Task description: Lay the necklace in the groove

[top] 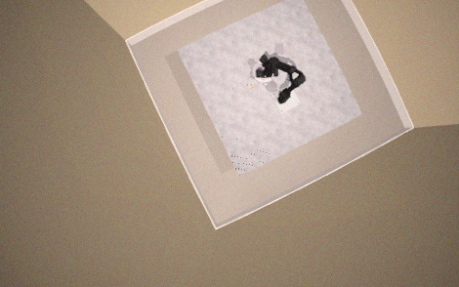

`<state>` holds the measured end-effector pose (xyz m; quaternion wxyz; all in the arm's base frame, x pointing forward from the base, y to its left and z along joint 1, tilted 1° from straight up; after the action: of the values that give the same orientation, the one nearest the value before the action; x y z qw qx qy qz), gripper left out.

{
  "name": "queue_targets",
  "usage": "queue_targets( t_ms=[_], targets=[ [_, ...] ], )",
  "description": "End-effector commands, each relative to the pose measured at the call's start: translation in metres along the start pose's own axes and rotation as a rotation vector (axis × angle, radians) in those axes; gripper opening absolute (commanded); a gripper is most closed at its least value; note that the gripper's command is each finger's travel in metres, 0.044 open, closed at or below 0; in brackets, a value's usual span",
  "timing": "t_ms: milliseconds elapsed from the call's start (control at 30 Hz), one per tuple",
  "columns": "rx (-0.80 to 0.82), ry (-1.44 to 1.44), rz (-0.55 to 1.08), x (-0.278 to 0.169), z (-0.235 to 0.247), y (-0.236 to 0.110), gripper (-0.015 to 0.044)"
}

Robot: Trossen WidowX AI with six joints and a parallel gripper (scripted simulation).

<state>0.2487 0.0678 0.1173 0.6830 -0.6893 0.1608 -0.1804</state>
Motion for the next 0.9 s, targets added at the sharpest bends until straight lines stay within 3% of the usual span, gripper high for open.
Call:
queue_targets(
  t_ms=[0, 867],
  targets=[
    [0.001, 0.000, -0.001, 0.0001, 0.0000, -0.0003, 0.0015],
    [0.001, 0.000, -0.001, 0.0001, 0.0000, -0.0003, 0.0000]
  ],
)
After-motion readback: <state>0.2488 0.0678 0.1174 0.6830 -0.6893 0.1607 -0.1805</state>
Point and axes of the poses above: the point midway between the two fingers, 35 mm back from their tips, its own y axis out along the fingers, its own z axis across the jaws, x = y × z, the point moved 7 cm from there along -y, back along the fingers, and after that the axes turned 9 degrees about y, right-handed, at the moved point
